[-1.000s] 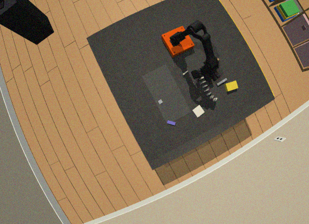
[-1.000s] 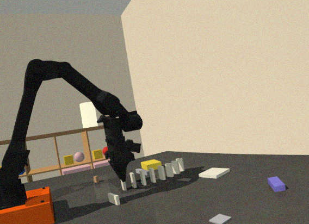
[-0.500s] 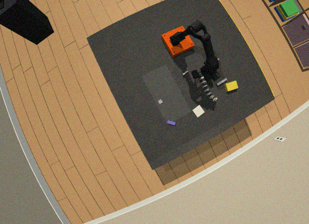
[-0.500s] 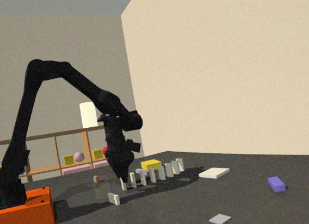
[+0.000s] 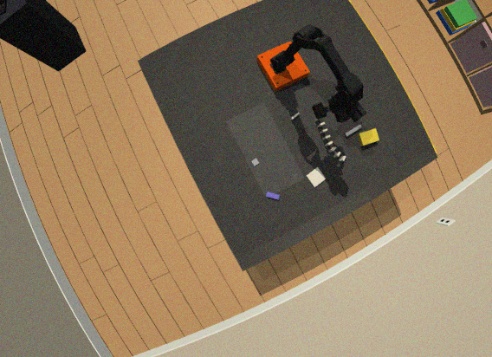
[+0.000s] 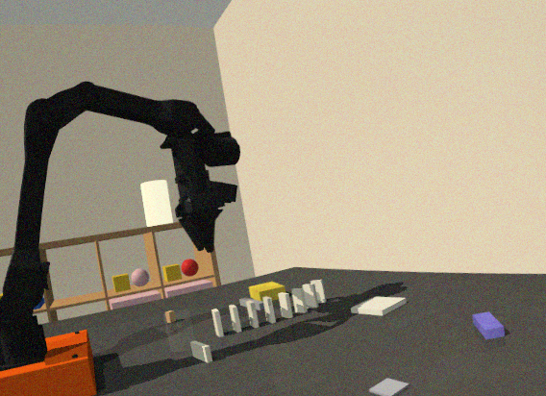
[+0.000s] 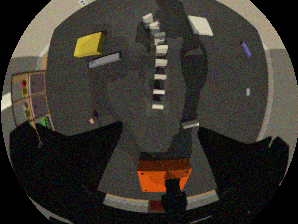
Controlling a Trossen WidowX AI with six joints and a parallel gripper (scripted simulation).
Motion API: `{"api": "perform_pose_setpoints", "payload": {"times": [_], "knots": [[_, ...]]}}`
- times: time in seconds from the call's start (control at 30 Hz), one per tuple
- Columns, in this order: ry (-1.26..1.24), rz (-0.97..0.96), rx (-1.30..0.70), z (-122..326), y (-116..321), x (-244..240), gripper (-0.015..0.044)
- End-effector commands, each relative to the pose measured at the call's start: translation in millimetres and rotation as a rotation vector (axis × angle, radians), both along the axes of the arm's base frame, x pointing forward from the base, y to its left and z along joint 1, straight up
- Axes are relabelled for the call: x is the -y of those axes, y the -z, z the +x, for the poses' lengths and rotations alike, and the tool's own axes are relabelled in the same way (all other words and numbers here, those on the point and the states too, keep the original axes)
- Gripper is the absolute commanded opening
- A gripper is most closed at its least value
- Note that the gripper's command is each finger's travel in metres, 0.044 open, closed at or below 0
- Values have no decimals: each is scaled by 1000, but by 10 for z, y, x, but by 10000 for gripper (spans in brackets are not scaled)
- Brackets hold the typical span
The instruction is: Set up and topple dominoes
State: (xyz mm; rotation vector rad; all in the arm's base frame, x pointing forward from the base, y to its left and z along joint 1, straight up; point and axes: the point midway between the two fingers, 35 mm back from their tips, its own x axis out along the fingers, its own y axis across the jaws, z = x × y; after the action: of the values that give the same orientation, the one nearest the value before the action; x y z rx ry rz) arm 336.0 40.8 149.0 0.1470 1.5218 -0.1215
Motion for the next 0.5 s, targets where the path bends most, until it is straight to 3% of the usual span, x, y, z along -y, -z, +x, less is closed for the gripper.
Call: {"api": "perform_pose_setpoints", "payload": {"times": [0.0, 0.3, 0.47], "knots": [[157, 2, -18, -63, 110, 172, 440], [1190, 26, -29, -648, 741, 1089, 440], [1264, 28, -29, -707, 788, 1139, 440]]}}
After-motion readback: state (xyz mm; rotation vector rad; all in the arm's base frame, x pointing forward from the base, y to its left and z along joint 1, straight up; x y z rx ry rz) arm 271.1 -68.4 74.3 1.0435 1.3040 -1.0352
